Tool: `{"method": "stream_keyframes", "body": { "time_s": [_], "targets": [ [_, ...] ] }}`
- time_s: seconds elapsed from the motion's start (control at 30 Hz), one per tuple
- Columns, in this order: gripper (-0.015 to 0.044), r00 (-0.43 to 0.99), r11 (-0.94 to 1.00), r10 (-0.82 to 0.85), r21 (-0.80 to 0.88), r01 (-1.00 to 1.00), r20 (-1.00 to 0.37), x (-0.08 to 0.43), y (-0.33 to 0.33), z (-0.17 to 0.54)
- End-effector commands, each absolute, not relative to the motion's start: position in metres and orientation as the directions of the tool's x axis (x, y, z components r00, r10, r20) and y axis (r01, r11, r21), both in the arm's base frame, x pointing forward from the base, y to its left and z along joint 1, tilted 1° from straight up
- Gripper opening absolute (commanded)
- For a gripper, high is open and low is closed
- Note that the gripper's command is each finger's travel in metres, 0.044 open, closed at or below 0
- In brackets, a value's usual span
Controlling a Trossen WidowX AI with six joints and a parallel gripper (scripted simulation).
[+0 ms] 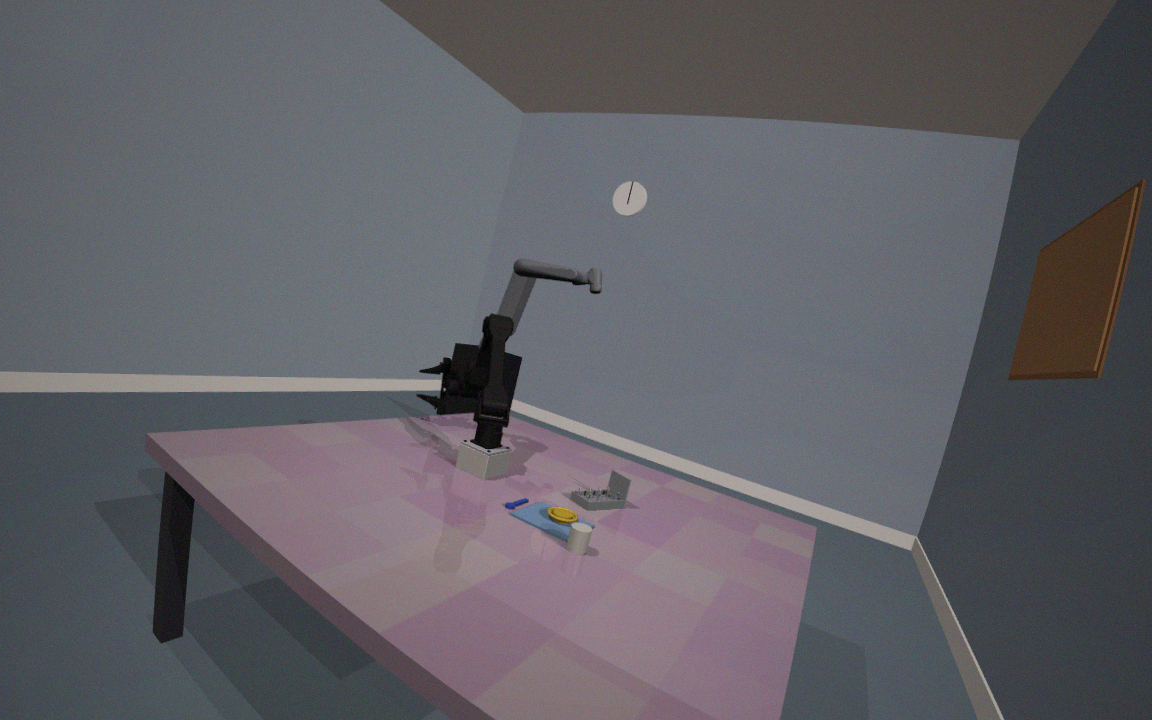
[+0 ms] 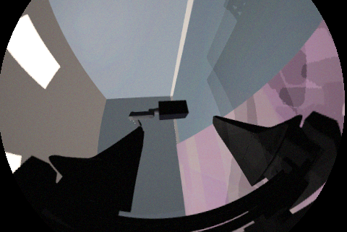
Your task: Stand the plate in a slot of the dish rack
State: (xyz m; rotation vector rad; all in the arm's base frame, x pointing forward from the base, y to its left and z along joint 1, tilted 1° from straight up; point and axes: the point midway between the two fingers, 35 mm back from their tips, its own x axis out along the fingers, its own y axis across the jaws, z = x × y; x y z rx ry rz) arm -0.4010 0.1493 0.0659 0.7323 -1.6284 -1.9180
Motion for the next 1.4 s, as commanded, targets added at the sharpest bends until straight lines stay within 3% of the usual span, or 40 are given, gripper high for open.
{"method": "stream_keyframes", "body": {
  "time_s": [0.0, 0.3, 0.6, 1.0, 1.37],
  "targets": [
    [0.04, -0.722, -0.146, -0.688, 0.988, 0.039, -0.073, -0.401, 0.15, 0.066],
    [0.04, -0.787, -0.16, -0.604, 0.987, -0.033, -0.124, -0.398, 0.17, 0.067],
    [0.04, -0.91, -0.215, -0.364, 0.968, -0.127, -0.2, -0.359, 0.255, 0.065],
    [0.04, -0.956, -0.22, -0.016, 0.934, -0.282, -0.292, -0.273, 0.349, 0.059],
    [0.04, -0.872, -0.178, 0.292, 0.873, -0.453, -0.393, -0.162, 0.413, 0.055]
  ]
}}
